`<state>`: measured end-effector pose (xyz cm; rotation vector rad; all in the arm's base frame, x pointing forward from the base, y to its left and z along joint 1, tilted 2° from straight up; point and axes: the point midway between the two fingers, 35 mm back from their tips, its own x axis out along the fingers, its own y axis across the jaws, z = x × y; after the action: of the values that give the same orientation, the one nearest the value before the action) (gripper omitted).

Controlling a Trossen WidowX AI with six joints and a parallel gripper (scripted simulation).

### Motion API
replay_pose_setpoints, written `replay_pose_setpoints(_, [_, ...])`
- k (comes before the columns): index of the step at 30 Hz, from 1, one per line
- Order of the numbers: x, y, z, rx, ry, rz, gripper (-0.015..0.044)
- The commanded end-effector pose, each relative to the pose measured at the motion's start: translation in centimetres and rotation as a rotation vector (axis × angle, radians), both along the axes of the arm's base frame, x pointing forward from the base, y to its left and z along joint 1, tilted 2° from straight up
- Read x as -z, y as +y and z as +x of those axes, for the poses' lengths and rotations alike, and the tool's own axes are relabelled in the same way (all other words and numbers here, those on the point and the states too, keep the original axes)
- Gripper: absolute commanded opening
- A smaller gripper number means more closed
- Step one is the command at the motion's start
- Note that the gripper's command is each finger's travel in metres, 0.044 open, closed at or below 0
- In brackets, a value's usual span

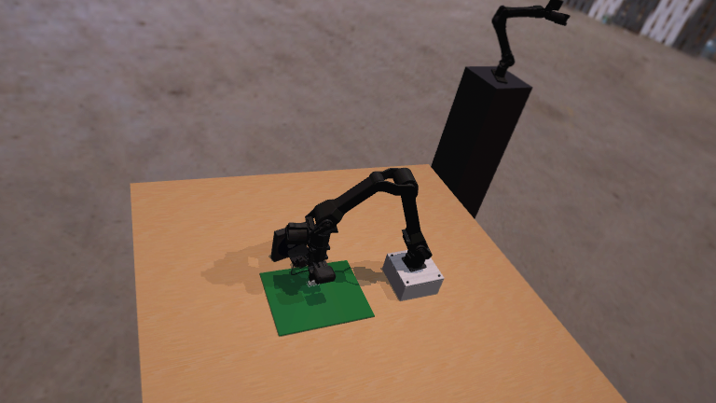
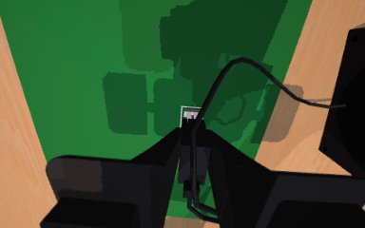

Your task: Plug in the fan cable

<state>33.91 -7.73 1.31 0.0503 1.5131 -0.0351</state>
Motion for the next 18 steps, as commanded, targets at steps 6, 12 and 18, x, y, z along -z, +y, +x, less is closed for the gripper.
replay_pose_setpoints(6, [0.2, 0.0, 0.2, -0.003, -0.006, 0.002, 0.0])
replay_pose_setpoints(12, [0.7, 0.0, 0.3, -0.003, -0.006, 0.002, 0.0])
replay_pose_setpoints(18, [1.1, 0.0, 0.3, -0.003, -0.006, 0.002, 0.0])
